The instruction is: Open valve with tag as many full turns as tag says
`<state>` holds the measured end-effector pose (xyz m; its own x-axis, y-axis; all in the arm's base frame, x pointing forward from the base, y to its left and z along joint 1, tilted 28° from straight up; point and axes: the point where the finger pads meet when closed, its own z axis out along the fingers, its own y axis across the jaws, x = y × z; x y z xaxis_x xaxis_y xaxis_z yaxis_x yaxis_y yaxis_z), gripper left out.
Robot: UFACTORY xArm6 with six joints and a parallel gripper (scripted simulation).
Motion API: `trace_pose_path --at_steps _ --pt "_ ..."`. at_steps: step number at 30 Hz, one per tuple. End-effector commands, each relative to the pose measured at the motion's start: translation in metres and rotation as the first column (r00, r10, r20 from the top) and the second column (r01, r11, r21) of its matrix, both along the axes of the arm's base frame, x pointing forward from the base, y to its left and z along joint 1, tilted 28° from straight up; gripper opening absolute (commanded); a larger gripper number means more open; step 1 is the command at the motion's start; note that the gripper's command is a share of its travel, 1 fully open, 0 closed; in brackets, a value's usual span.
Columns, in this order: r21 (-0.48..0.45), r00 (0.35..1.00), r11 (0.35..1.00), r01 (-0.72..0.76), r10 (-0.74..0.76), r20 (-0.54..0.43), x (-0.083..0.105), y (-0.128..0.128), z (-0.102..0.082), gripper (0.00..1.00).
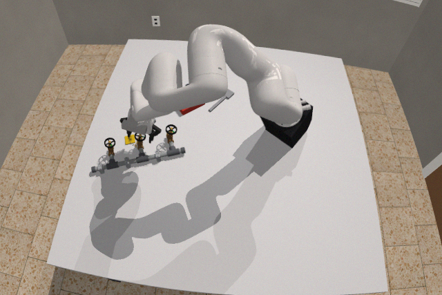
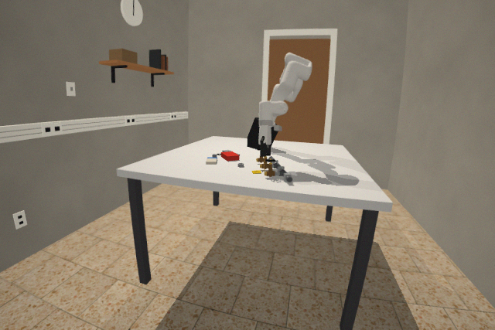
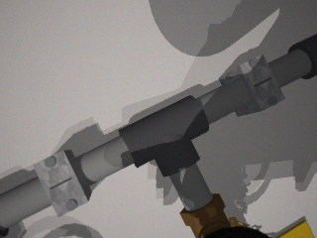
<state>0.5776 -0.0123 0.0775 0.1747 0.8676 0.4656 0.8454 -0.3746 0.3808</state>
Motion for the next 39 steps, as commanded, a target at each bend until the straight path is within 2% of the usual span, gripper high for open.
trace_pose_path --at_steps 1,18,23,28,30,34,39 --pt "-0.001 1.000 1.000 0.001 -0.001 0.004 0.0011 -0.0007 0.0018 1.00" --pt "0.009 1.000 1.000 0.017 -0.017 -0.003 0.0011 -0.0007 0.0018 1.00" --pt "0.051 0.996 0.995 0.086 -0.084 -0.033 0.0011 -0.0007 0.0018 1.00" --pt "0.131 0.970 0.964 0.231 -0.218 -0.104 0.0011 -0.0007 0.0018 1.00" --pt "0.131 0.970 0.964 0.231 -0.218 -0.104 0.0011 -0.0007 0.0018 1.00" --pt "0.210 0.911 0.892 0.400 -0.361 -0.201 0.0011 -0.0007 0.0018 1.00" --pt "0.286 0.781 0.734 0.616 -0.520 -0.346 0.0011 -0.0007 0.0018 1.00"
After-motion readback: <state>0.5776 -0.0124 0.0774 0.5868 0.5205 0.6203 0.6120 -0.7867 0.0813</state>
